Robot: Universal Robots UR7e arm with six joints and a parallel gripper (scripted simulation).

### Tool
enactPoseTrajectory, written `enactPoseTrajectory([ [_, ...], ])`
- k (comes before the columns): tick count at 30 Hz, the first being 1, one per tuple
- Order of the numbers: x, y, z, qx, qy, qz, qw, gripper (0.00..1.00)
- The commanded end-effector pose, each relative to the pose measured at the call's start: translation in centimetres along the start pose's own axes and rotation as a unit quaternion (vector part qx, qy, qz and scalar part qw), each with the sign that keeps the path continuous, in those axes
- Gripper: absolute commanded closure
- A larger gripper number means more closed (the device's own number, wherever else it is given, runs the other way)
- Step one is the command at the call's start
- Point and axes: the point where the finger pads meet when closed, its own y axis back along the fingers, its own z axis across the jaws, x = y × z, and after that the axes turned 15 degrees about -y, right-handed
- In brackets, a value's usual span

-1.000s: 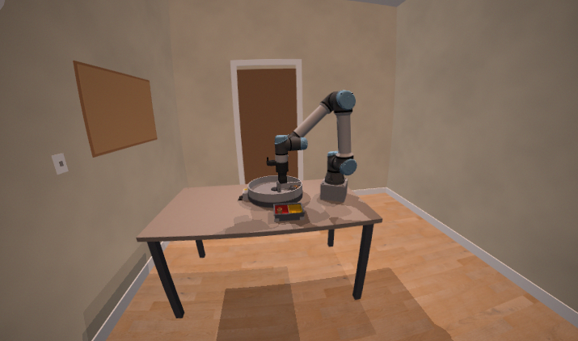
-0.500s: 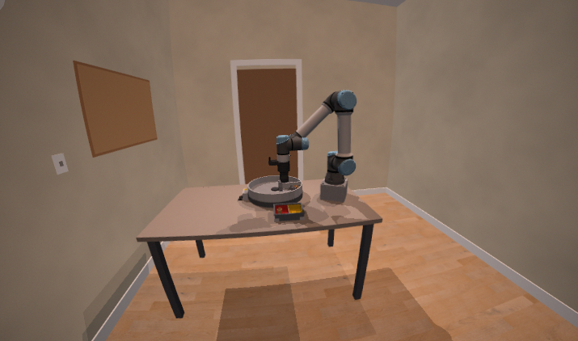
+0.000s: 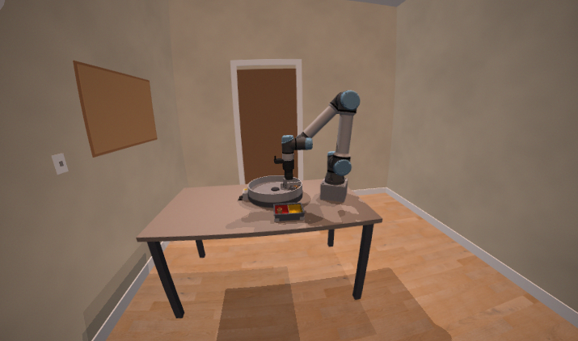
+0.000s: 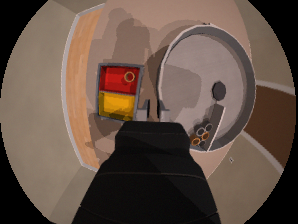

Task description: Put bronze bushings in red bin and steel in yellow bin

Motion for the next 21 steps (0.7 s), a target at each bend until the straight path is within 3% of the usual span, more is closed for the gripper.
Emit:
enactPoseTrajectory([
  [1,-0.6,0.0,1.9,0.002,0.003,0.002,1.000,0.60],
  [6,-2.0,-0.5,6.2,0.002,0.006,0.001,1.000,0.60],
  [9,-2.0,-0.5,6.2,0.002,0.006,0.001,1.000,0.60],
  [11,-2.7,-0.8,8.3,0.002,0.008,0.001,1.000,0.60],
  [13,-2.7,-0.8,8.3,0.002,0.008,0.001,1.000,0.60],
  [16,-3.8,-1.1,11.4,0.002,0.010,0.001,1.000,0.60],
  [20,-3.8,-1.2,11.5,0.002,0.010,0.001,1.000,0.60],
  [21,-4.2,-1.3,12.6,0.002,0.011,0.001,1.000,0.60],
])
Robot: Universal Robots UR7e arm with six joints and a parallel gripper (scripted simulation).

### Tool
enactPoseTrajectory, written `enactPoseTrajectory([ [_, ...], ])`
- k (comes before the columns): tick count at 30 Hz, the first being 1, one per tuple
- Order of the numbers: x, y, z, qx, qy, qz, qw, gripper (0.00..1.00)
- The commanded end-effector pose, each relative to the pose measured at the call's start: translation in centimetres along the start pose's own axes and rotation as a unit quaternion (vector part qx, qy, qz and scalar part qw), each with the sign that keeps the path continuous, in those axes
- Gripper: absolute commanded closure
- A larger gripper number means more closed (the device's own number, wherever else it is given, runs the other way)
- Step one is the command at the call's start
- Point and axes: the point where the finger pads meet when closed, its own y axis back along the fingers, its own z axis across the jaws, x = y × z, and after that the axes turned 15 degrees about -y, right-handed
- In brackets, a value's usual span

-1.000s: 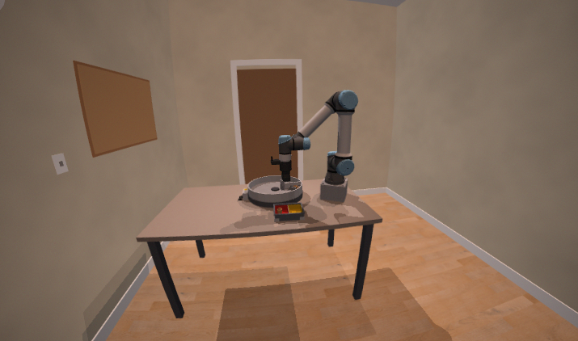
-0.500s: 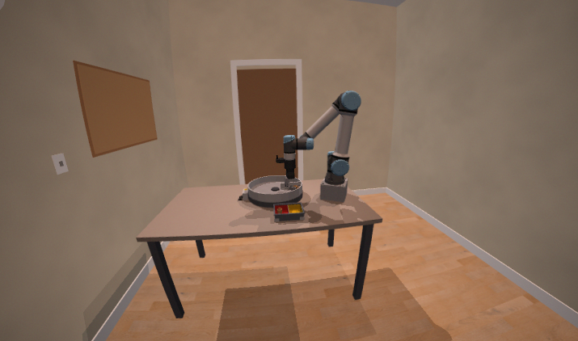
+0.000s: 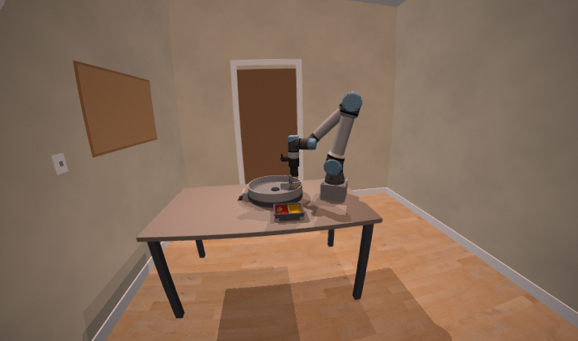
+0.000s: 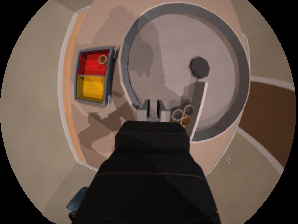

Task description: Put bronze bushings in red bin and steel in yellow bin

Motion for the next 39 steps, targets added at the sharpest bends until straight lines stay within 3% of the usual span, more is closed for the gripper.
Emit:
enactPoseTrajectory([
  [1,-1.1,-0.2,3.1,0.003,0.004,0.002,1.000,0.60],
  [6,-2.2,-0.6,6.3,0.003,0.007,0.002,1.000,0.60],
  [18,-2.2,-0.6,6.3,0.003,0.007,0.002,1.000,0.60],
  [39,-2.2,-4.4,6.3,0.003,0.007,0.002,1.000,0.60],
])
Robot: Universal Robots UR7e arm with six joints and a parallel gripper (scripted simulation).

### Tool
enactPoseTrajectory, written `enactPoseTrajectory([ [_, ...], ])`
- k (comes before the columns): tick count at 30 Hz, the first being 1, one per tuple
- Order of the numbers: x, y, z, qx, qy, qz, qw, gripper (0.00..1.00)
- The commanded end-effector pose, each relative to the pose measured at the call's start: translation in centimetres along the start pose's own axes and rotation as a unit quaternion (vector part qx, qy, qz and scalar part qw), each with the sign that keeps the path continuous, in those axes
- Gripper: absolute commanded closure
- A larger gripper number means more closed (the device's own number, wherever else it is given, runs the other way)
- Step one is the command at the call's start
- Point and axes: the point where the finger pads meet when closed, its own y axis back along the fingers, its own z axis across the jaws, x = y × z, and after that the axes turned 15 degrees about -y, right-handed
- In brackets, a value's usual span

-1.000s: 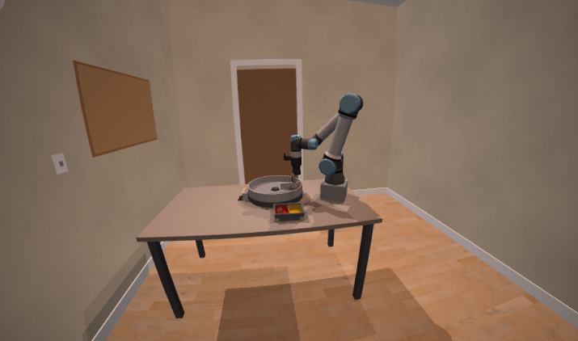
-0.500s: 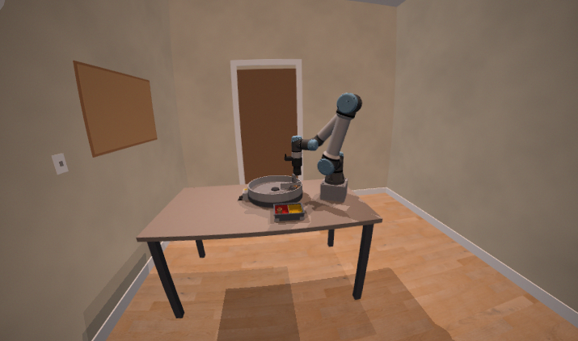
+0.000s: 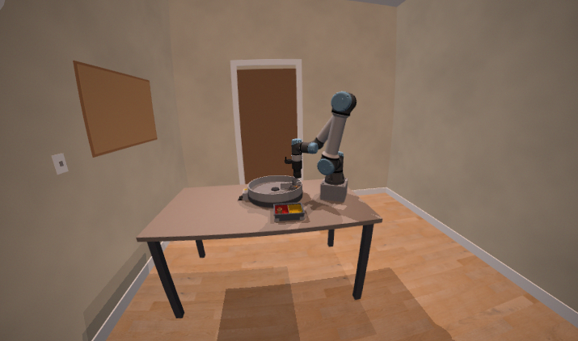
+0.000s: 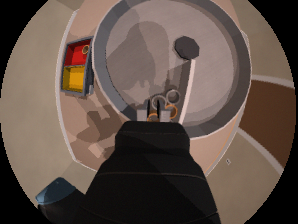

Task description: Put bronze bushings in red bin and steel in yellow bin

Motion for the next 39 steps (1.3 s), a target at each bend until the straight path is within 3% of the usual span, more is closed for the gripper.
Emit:
enactPoseTrajectory([
  [1,0.1,-1.2,0.1,0.000,0.000,0.001,1.000,0.60],
  [39,0.1,-3.5,0.1,0.000,0.000,0.001,1.000,0.60],
])
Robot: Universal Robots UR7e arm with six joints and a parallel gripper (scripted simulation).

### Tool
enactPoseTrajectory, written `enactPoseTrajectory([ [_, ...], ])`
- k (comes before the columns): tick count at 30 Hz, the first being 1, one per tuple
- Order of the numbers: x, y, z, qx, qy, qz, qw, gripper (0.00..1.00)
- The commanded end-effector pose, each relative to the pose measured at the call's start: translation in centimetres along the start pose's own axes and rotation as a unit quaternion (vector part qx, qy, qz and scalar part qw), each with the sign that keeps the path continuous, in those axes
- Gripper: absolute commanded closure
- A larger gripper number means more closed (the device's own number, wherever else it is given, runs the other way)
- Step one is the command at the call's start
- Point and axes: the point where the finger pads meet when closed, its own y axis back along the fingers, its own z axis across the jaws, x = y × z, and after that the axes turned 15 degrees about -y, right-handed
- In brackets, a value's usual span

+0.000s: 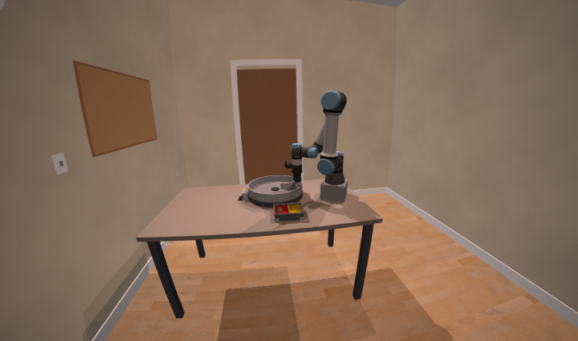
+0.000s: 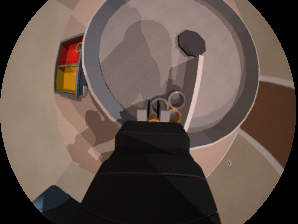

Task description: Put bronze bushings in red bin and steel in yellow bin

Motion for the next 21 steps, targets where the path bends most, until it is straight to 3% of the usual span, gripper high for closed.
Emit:
enactPoseTrajectory([
  [1,0.05,-0.35,0.02,0.000,0.000,0.001,1.000,0.60],
  [18,0.06,-1.04,0.02,0.000,0.000,0.001,1.000,0.60],
  [19,0.05,-1.00,0.02,0.000,0.000,0.001,1.000,1.00],
  [21,0.05,-1.00,0.02,0.000,0.000,0.001,1.000,1.00],
])
